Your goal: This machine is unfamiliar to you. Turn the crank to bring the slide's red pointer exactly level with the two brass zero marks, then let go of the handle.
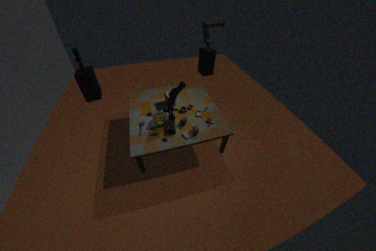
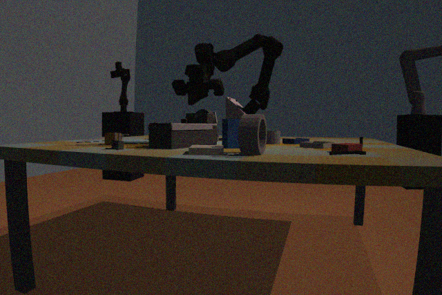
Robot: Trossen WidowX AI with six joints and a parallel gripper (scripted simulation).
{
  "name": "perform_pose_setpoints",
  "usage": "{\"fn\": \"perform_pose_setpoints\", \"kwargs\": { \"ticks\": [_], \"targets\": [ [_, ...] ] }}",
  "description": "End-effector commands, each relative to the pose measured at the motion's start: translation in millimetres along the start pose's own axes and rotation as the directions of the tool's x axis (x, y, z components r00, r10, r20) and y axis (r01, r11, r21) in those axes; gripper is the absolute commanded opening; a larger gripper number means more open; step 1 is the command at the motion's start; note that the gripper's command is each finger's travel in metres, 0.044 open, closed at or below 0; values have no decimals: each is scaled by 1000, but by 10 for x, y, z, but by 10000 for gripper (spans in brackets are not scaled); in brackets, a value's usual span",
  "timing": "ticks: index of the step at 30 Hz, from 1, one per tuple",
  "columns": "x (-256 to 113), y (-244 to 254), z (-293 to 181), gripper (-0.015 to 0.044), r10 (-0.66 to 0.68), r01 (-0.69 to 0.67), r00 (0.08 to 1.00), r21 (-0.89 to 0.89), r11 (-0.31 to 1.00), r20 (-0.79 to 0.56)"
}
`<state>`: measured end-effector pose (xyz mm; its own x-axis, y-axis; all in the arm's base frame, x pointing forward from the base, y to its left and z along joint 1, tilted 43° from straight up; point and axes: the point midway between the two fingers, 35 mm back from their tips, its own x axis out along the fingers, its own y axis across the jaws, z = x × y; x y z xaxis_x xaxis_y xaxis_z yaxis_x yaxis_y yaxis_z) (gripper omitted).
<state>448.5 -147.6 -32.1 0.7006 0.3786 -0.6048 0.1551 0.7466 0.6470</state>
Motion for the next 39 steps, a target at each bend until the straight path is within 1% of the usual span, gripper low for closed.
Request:
{"fn": "perform_pose_setpoints", "kwargs": {
  "ticks": [1,14,31,32,39],
  "targets": [
    [1,0,-1,0,0,0,1000,0,1000,0],
    [0,0,0,0,0,0,1000,0,1000,0],
    [0,0,0,440,0,0,1000,0,1000,0],
    [0,0,0,440,0,0,1000,0,1000,0],
    [0,0,0,256,0,0,1000,0,1000,0]
  ]
}}
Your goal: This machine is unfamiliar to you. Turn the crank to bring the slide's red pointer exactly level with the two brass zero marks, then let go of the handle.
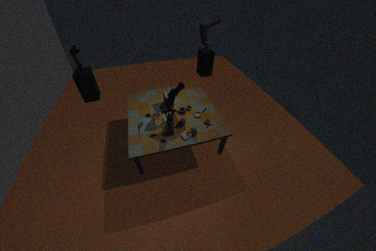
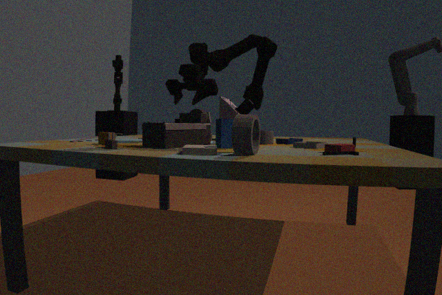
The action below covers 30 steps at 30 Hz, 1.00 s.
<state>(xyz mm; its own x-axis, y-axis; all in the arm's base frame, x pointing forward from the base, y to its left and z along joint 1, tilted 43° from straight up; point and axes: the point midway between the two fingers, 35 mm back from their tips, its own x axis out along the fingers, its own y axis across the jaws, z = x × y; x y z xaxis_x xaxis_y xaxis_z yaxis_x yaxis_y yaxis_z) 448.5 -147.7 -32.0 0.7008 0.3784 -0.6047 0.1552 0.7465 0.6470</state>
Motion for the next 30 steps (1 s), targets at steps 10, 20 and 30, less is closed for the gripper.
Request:
{"fn": "perform_pose_setpoints", "kwargs": {
  "ticks": [10,20,30],
  "targets": [
    [1,1,-1,0,0,0,1000,0,1000,0],
    [0,1,0,0,1,-1,1000,0,1000,0],
    [0,1,0,79,1,-1,1000,0,1000,0]
  ]
}}
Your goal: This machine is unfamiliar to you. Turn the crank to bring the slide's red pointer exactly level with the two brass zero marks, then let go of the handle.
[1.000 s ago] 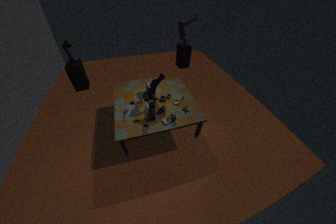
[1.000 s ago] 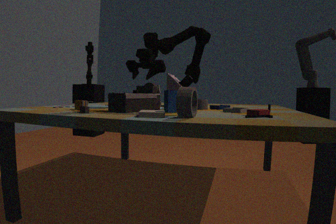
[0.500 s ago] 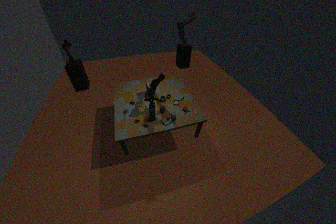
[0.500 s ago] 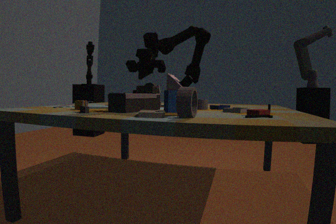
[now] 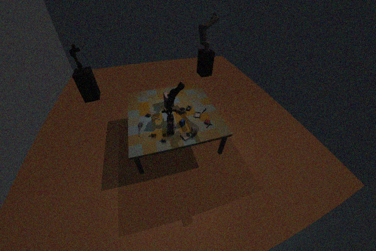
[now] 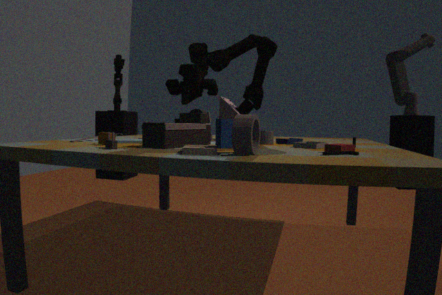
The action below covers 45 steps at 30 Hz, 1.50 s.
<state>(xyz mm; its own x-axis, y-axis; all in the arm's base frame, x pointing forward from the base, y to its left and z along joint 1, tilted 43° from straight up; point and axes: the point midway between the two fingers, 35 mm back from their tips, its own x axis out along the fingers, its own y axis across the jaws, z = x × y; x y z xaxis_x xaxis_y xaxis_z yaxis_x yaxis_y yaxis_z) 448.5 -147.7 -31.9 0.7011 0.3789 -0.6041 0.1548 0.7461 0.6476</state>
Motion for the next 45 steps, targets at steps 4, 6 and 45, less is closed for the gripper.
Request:
{"fn": "perform_pose_setpoints", "kwargs": {
  "ticks": [4,6,45],
  "targets": [
    [1,0,-1,184,0,0,1000,0,1000,0],
    [1,0,-1,236,0,0,1000,0,1000,0],
    [0,1,0,0,0,0,1000,0,1000,0]
  ]
}}
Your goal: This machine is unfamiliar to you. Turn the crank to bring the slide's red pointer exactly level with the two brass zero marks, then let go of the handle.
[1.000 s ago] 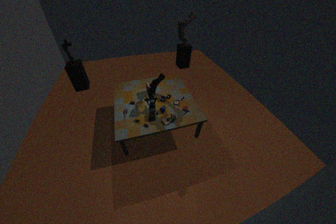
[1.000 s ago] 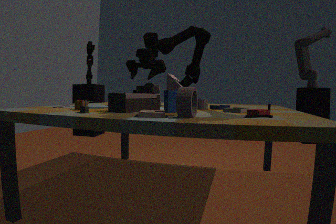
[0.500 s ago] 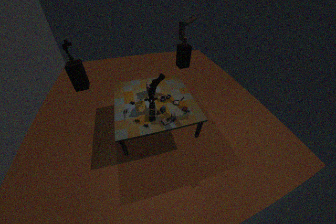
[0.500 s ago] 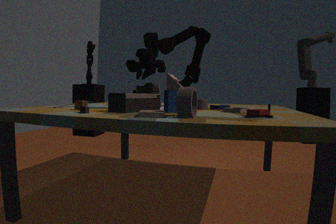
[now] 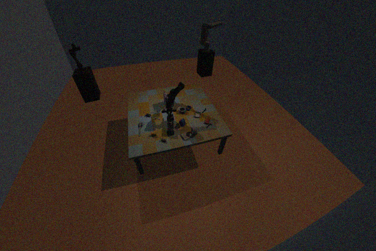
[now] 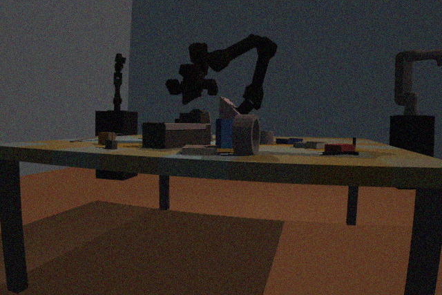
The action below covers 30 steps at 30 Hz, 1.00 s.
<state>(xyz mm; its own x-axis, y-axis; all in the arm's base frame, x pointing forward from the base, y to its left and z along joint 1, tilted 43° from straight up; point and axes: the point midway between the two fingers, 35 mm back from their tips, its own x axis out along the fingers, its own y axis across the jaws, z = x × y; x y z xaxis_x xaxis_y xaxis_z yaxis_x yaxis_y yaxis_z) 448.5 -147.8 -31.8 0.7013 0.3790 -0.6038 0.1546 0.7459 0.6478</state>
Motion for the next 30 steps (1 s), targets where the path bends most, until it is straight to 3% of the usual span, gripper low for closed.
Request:
{"fn": "perform_pose_setpoints", "kwargs": {
  "ticks": [1,4,21,22,30],
  "targets": [
    [1,0,-1,0,0,0,1000,0,1000,0],
    [1,0,-1,0,0,0,1000,0,1000,0],
    [1,0,-1,440,0,0,1000,0,1000,0],
    [1,0,-1,440,0,0,1000,0,1000,0],
    [1,0,-1,230,0,0,1000,0,1000,0]
  ]
}}
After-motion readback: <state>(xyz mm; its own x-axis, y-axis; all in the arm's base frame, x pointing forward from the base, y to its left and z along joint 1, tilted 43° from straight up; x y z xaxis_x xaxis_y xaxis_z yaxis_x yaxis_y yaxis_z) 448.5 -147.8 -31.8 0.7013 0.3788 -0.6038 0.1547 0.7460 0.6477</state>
